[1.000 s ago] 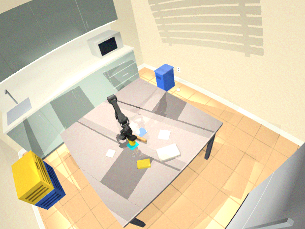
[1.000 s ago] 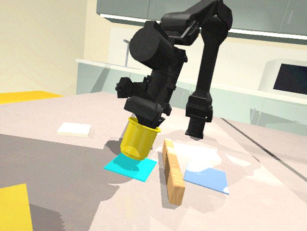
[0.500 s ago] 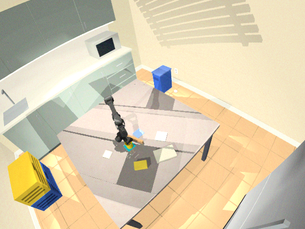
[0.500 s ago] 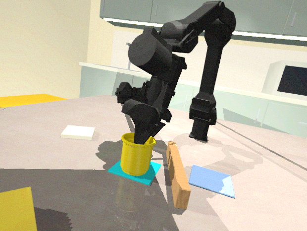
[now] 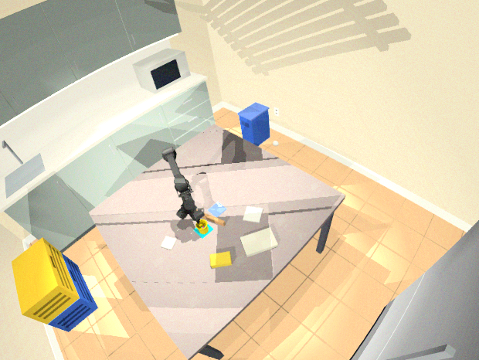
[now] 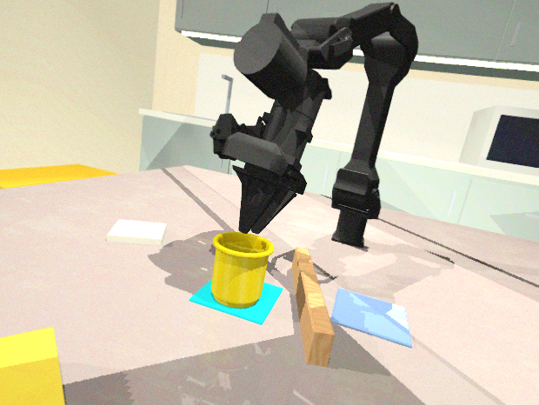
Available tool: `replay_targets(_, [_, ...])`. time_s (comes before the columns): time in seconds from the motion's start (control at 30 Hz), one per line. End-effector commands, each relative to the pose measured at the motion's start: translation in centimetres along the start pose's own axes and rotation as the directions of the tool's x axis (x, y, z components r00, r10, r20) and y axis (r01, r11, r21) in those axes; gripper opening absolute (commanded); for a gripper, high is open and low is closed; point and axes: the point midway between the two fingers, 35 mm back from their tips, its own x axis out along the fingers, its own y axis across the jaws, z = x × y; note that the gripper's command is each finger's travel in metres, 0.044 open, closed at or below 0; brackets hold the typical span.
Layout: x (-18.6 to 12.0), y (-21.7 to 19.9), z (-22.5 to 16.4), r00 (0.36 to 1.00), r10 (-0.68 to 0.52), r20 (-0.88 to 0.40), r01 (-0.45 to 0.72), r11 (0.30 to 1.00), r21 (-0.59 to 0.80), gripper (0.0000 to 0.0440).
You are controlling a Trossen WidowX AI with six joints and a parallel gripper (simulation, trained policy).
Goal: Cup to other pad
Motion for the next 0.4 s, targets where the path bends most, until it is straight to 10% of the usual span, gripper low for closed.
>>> replay_targets(0.0, [-1.4,0.2,0.2,1.0,0.027,0.0,-0.027,1.0,0.005,0.0236])
replay_targets(0.37, [-5.1,1.0,1.9,0.996,0.091,0.025,-0.092,0.995,0.045,0.0426])
